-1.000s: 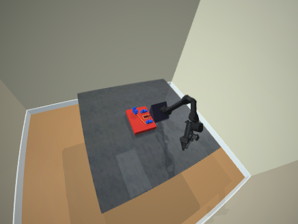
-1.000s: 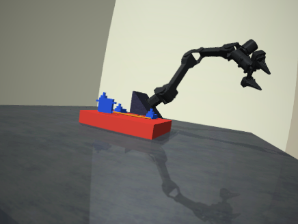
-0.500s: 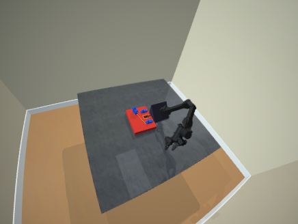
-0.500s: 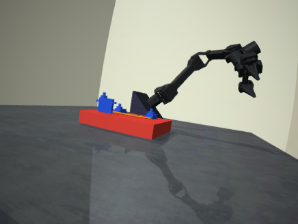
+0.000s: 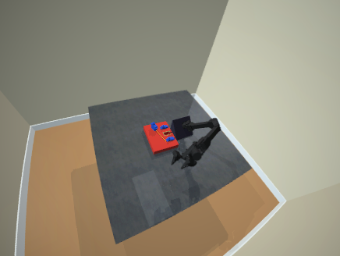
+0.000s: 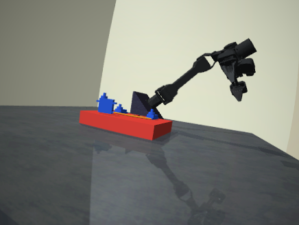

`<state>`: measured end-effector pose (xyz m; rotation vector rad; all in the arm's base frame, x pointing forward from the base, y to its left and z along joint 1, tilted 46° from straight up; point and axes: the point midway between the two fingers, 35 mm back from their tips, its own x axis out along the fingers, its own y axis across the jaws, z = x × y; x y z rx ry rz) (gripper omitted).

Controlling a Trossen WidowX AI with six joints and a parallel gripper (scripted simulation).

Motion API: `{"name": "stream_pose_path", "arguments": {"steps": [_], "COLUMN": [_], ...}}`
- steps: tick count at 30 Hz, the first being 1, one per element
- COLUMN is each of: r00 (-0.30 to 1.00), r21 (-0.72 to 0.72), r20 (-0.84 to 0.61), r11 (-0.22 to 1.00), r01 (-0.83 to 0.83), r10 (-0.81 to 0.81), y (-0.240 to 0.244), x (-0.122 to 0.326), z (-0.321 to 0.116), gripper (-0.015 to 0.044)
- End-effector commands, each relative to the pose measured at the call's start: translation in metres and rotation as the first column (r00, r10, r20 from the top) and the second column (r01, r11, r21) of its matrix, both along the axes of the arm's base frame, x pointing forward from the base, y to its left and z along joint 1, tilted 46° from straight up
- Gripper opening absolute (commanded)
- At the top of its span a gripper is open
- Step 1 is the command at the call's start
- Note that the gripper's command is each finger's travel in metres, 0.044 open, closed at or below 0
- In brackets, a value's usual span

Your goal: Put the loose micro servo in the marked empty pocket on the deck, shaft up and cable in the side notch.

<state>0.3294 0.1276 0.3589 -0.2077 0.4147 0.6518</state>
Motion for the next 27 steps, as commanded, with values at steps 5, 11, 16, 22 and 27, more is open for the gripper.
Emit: {"name": "stream_pose_path", "arguments": {"steps": [5, 11, 16, 22, 27], "r00": [0.976, 0.923, 0.856, 0.746, 0.642], "r21": [0.027, 0.039, 0.047, 0.047, 0.042], "r20": [-0.19, -0.336, -0.456, -0.592, -0.689], "r11": [0.994, 0.976, 0.953, 0.911, 0.865], "r01": [0.11, 0.212, 0.299, 0.409, 0.499], "r10": [-0.103, -0.187, -0.246, -0.304, -0.336], "y": [-0.027, -0.052, -0.075, -0.102, -0.124], "x": [0.026, 0.041, 0.049, 0.055, 0.055], "z": [-0.044, -0.078, -0.106, -0.139, -0.164], "gripper": [0.044, 0.044, 0.044, 0.044, 0.044]}}
